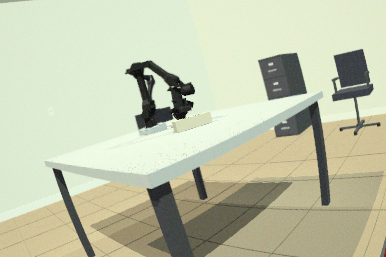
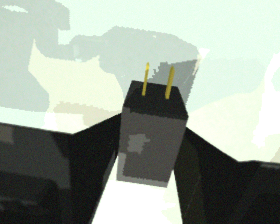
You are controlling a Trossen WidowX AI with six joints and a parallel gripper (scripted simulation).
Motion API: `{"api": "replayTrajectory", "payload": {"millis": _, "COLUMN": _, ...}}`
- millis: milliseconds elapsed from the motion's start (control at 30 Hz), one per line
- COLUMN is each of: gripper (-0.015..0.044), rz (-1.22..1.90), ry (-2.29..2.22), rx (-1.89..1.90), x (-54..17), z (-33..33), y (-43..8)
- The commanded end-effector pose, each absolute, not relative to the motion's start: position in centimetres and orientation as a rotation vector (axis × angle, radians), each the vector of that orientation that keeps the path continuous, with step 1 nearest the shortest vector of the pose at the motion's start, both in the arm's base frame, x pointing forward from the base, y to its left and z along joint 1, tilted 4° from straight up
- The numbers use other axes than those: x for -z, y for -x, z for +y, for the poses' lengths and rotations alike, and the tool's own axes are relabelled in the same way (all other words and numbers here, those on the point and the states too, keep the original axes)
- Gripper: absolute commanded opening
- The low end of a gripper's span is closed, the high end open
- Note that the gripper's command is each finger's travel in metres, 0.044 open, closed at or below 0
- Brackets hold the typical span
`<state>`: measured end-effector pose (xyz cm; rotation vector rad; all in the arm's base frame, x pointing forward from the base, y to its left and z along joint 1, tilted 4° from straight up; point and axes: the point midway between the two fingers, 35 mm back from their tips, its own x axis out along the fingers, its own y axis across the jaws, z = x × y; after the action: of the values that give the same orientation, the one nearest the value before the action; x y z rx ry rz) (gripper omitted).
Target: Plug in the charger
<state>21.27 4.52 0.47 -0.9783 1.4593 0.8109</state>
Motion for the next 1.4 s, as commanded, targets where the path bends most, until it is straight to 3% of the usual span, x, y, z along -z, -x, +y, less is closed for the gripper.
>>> {"api": "replayTrajectory", "payload": {"millis": 0, "gripper": 0.0059, "rz": 1.458, "ry": 0.979, "rx": -0.81, "x": -0.6, "z": 4.5, "y": -21.3}}
{"api": "replayTrajectory", "payload": {"millis": 100, "gripper": 0.0, "rz": 1.459, "ry": 0.98, "rx": -0.81, "x": -1.2, "z": 4.6, "y": -21.4}}
{"api": "replayTrajectory", "payload": {"millis": 467, "gripper": 0.0, "rz": 1.467, "ry": 0.984, "rx": -0.814, "x": -6.1, "z": 4.7, "y": -20.9}}
{"api": "replayTrajectory", "payload": {"millis": 1367, "gripper": 0.0, "rz": 1.548, "ry": 0.687, "rx": -0.536, "x": -5.2, "z": 4.6, "y": -22.3}}
